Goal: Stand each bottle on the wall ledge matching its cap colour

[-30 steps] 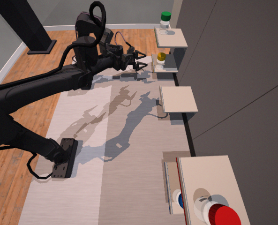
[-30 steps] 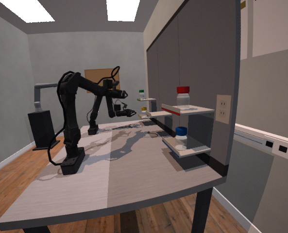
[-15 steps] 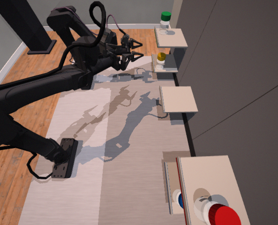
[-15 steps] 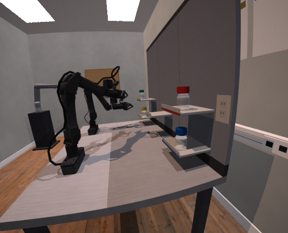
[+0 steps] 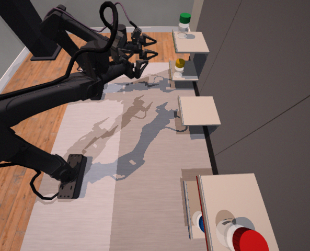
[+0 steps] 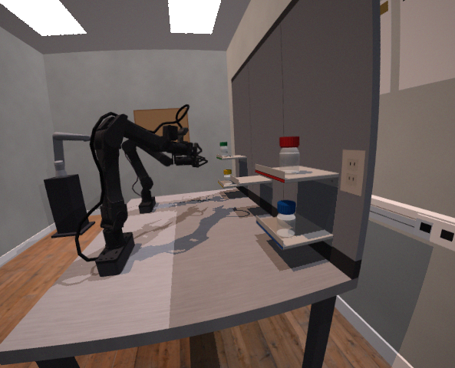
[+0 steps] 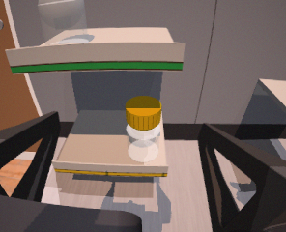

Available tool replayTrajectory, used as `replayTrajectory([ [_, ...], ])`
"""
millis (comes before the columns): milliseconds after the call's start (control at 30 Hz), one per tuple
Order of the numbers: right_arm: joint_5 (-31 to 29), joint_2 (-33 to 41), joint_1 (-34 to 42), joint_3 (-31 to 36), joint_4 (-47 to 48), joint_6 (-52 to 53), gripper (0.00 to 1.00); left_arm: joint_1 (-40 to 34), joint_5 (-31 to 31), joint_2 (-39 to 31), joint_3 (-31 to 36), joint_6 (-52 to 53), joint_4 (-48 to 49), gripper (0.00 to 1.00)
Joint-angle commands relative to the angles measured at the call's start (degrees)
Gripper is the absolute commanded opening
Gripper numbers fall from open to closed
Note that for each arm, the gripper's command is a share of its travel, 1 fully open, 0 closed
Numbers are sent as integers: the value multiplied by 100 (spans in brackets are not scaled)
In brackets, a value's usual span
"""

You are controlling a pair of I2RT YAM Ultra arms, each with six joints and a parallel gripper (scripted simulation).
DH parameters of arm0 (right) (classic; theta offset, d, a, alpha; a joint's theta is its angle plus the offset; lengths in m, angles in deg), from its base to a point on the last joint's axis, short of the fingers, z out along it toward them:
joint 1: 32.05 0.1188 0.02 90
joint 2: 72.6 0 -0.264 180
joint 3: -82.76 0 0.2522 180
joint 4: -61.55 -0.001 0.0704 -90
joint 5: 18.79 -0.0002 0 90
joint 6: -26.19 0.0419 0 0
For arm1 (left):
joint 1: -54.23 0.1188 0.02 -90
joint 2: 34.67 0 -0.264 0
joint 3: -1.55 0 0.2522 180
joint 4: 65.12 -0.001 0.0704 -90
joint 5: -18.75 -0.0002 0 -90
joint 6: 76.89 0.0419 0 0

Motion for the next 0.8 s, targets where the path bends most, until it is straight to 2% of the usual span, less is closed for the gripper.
replayTrajectory([
  [0, -63, -42, 41, 66, 74, 25, 88, -92, 84, -105, -140, 55, -293, 100],
  [767, -63, -42, 41, 66, 74, 25, 88, -59, 42, -51, -92, 11, -326, 100],
])
